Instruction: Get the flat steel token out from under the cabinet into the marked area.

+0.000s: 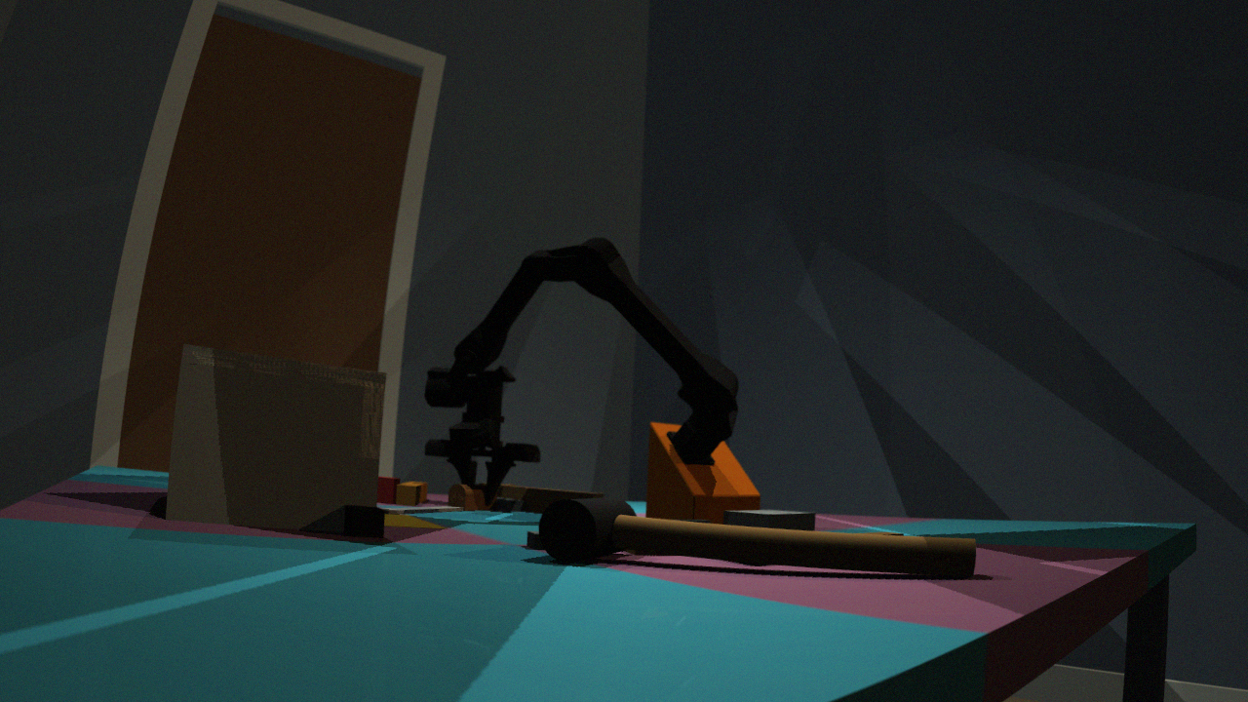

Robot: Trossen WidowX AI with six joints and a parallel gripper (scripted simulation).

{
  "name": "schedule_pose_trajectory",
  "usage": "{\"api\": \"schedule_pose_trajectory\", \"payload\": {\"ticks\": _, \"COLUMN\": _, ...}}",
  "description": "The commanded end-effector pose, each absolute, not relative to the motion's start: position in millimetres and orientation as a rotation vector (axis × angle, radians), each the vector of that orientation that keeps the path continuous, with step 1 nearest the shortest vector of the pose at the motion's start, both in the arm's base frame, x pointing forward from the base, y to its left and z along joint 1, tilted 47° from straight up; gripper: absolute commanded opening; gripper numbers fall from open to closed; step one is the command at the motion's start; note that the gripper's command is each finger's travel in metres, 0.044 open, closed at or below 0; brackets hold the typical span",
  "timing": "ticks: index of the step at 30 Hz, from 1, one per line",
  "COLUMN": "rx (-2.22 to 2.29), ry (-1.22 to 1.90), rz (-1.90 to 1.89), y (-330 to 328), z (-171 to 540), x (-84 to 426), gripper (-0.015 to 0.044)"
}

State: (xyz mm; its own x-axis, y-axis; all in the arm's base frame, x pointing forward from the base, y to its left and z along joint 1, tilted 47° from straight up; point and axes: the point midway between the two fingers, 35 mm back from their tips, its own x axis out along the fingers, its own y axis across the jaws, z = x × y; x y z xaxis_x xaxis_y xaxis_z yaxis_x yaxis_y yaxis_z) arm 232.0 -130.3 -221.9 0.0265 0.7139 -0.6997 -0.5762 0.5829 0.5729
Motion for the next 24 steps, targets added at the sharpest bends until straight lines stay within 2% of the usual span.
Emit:
{"api": "schedule_pose_trajectory", "payload": {"ticks": 1, "rx": 0.14, "ry": 1.178, "rz": 0.994, "y": -137, "z": -224, "x": 231, "gripper": 0.0}}
{"api": "schedule_pose_trajectory", "payload": {"ticks": 24, "rx": 0.139, "ry": 1.176, "rz": 0.995, "y": -137, "z": -224, "x": 243, "gripper": 0.0}}
